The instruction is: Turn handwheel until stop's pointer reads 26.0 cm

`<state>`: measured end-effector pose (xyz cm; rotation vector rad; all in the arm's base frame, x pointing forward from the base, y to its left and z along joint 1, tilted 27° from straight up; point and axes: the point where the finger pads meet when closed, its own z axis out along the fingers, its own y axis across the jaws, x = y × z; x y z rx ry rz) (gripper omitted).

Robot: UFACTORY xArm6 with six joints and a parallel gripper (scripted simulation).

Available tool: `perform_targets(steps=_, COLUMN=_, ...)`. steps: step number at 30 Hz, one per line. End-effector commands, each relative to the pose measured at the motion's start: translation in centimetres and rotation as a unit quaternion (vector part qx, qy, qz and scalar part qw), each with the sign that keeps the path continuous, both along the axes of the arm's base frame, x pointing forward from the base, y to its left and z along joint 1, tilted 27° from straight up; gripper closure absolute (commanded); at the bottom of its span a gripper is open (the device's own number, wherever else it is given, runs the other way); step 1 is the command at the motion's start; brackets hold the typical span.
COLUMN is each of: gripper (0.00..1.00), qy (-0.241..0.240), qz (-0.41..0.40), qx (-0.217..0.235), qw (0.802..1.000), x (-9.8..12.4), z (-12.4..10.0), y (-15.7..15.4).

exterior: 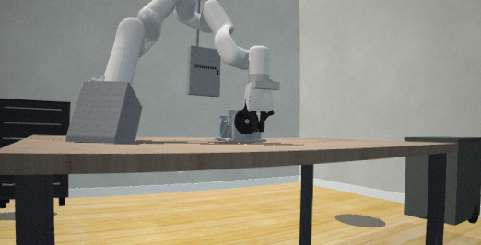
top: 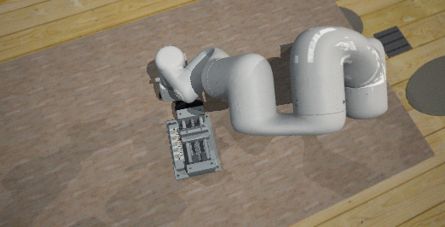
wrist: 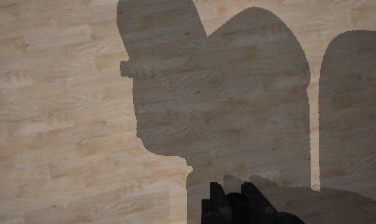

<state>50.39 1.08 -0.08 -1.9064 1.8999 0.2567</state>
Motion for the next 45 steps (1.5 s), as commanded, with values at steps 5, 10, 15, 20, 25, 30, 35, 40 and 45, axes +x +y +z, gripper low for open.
perform_targets(steps=5, gripper=0.94, qy=0.001, qz=0.0, qx=0.0, qw=1.0, x=0.3, z=1.5, y=-0.7)
perform_targets(steps=10, gripper=0.94, qy=0.001, qz=0.0, qx=0.0, qw=1.0, x=-0.1, z=2.6, y=-1.2)
perform_targets(steps=15, gripper=0.94, qy=0.001, qz=0.0, qx=0.0, qw=1.0, x=-0.8, z=3.4, y=-1.6)
perform_targets(steps=20, gripper=0.94, qy=0.001, qz=0.0, qx=0.0, qw=1.0, x=-1.3, z=3.8, y=-1.8)
perform_targets(steps=25, gripper=0.94, qy=0.001, qz=0.0, qx=0.0, qw=1.0, x=-2.2, z=4.1, y=-2.1)
perform_targets(steps=30, gripper=0.94, qy=0.001, qz=0.0, qx=0.0, qw=1.0, x=-3.2, z=4.2, y=-2.1)
perform_targets(steps=35, gripper=0.94, qy=0.001, qz=0.0, qx=0.0, qw=1.0, x=-3.7, z=4.1, y=-2.1)
perform_targets(steps=40, gripper=0.94, qy=0.001, qz=0.0, qx=0.0, qw=1.0, x=-4.6, z=3.9, y=-2.0)
perform_targets(steps=45, gripper=0.94, qy=0.001, qz=0.0, qx=0.0, qw=1.0, x=-5.5, z=3.2, y=-1.8)
